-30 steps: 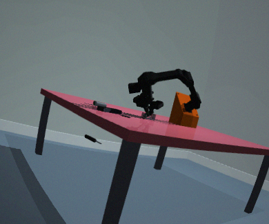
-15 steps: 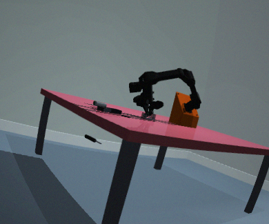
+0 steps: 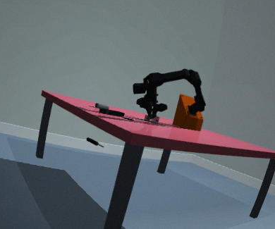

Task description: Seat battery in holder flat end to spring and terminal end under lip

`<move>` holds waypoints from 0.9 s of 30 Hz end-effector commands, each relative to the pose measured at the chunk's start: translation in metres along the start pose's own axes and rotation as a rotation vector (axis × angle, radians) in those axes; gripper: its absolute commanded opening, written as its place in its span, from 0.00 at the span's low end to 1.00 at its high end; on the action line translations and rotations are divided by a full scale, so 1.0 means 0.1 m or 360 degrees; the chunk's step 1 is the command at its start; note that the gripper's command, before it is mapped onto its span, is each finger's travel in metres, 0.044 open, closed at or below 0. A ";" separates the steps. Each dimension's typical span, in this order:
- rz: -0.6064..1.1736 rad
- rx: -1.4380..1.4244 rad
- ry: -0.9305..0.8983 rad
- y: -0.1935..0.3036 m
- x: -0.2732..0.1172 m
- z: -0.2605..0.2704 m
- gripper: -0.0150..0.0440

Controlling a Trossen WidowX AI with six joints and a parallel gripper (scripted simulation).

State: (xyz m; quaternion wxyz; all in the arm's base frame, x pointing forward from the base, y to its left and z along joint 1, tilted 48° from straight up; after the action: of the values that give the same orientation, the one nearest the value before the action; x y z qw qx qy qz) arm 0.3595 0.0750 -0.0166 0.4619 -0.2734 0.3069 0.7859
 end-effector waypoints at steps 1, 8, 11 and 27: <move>-0.0062 -0.0015 0.0001 -0.06 0.01 -0.01 0.40; -0.0108 -0.0011 -0.0004 -0.05 0.02 -0.01 0.40; -0.0128 -0.0010 -0.0006 -0.05 0.02 -0.02 0.40; -0.0231 -0.0003 -0.0017 -0.02 0.05 -0.02 0.40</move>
State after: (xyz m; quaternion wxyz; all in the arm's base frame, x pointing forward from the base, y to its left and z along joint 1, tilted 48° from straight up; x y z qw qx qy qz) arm 0.3551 0.0750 -0.0214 0.5091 -0.2836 0.2923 0.7583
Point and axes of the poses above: the point midway between the two fingers, 35 mm back from their tips, its own x axis out along the fingers, its own z axis across the jaws, y = z × x, the point moved 2 cm from there along -x, back along the fingers, and after that the axes turned 10 degrees about x, right-handed, at the moved point
